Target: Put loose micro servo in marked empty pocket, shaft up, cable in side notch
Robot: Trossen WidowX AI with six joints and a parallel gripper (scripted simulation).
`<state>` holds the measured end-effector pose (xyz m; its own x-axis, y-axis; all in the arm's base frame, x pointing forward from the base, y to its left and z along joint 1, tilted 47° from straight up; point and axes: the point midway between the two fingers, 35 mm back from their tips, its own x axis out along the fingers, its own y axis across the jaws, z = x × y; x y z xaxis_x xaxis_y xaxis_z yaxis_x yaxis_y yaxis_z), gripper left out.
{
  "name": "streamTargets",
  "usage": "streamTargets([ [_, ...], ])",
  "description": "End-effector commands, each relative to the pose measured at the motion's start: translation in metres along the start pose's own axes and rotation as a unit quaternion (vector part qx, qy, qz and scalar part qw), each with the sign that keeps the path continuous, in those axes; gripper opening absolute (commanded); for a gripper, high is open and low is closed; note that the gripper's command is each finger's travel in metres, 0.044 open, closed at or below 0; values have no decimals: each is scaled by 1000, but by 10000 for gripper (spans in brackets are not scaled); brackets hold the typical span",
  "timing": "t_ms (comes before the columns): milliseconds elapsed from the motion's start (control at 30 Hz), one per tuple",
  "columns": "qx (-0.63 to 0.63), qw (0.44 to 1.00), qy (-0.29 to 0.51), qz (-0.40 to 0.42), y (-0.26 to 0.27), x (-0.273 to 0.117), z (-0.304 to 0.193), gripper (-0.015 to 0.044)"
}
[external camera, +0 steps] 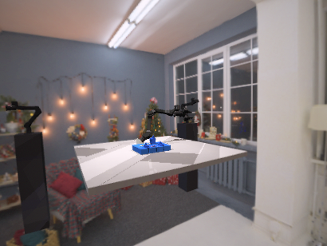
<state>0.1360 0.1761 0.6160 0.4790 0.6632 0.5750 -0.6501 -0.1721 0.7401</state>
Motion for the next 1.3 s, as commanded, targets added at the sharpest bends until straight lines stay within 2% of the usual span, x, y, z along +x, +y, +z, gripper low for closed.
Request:
streamTargets([
  [0, -28, 998, 8, -62, -43, 10, -3, 440],
  [367, -97, 971, 17, -218, -144, 7, 13, 440],
  [633, -121, 930, 29, -346, -224, -18, 35, 440],
  [900, -119, 872, 51, -471, -299, -64, 59, 440],
  [1267, -54, 782, 78, -616, -372, -152, 86, 440],
])
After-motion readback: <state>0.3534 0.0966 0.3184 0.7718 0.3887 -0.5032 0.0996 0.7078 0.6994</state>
